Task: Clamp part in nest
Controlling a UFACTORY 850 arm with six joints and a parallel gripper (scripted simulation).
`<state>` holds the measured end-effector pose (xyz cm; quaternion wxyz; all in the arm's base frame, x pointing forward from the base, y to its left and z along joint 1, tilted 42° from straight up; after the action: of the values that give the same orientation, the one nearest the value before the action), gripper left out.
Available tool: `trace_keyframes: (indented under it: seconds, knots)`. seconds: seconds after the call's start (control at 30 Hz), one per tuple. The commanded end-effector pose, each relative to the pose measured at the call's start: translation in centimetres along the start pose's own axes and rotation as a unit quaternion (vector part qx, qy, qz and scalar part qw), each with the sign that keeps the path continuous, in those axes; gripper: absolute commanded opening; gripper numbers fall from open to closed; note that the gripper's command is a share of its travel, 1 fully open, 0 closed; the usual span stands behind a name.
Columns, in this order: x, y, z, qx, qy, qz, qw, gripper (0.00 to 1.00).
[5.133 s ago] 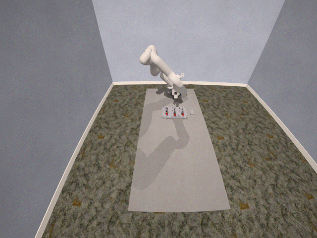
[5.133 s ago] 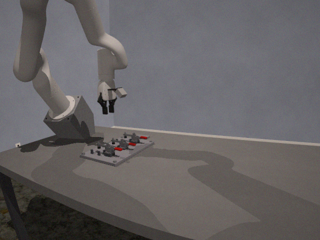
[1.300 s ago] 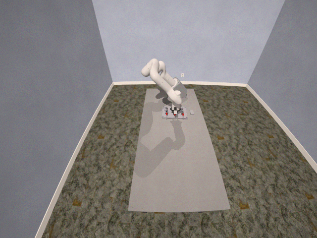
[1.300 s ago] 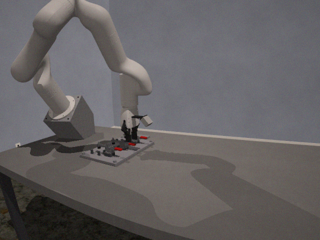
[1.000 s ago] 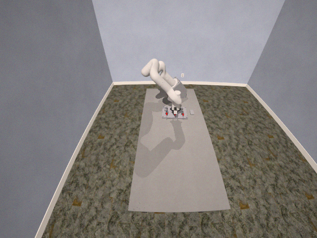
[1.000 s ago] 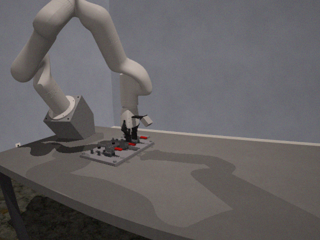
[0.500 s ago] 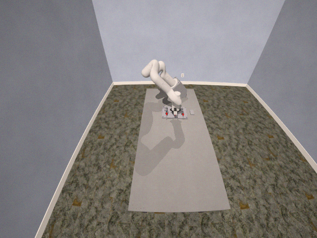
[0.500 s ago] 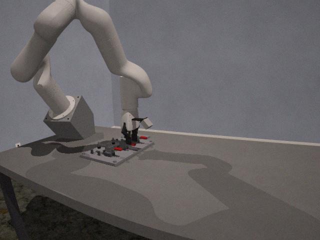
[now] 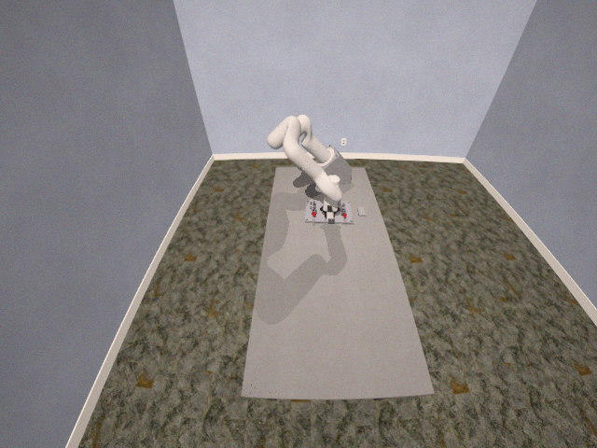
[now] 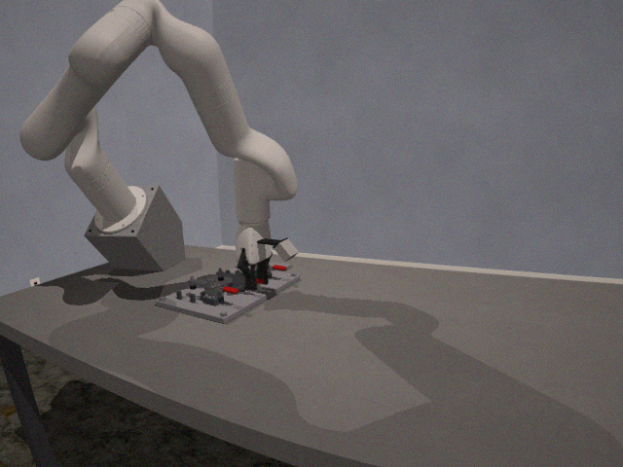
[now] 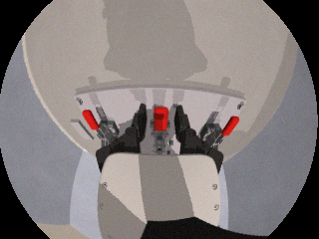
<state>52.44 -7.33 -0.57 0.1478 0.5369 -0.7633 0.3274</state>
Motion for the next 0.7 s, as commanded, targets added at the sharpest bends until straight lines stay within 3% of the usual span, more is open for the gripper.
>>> trace_keyframes:
  seconds: [0.0,0.37,0.4,0.67]
  knots:
    - [-0.03,-0.06,0.00,0.001,0.000,0.000,1.000,0.47]
    - [-0.03,-0.06,0.00,0.001,0.000,0.000,1.000,0.47]
    - [-0.03,-0.06,0.00,0.001,0.000,0.000,1.000,0.00]
    - [-0.03,-0.06,0.00,0.001,0.000,0.000,1.000,0.00]
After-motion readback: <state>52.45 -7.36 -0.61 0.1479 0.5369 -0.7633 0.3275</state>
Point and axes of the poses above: the point where the finger pads meet when closed, its own z axis out along the fingers, its own x axis across the jaws, y = z × x, the point moved 5 cm from there along -z, back along the fingers, and after that the axes turned 14 degrees about z, right-handed, at the moved point
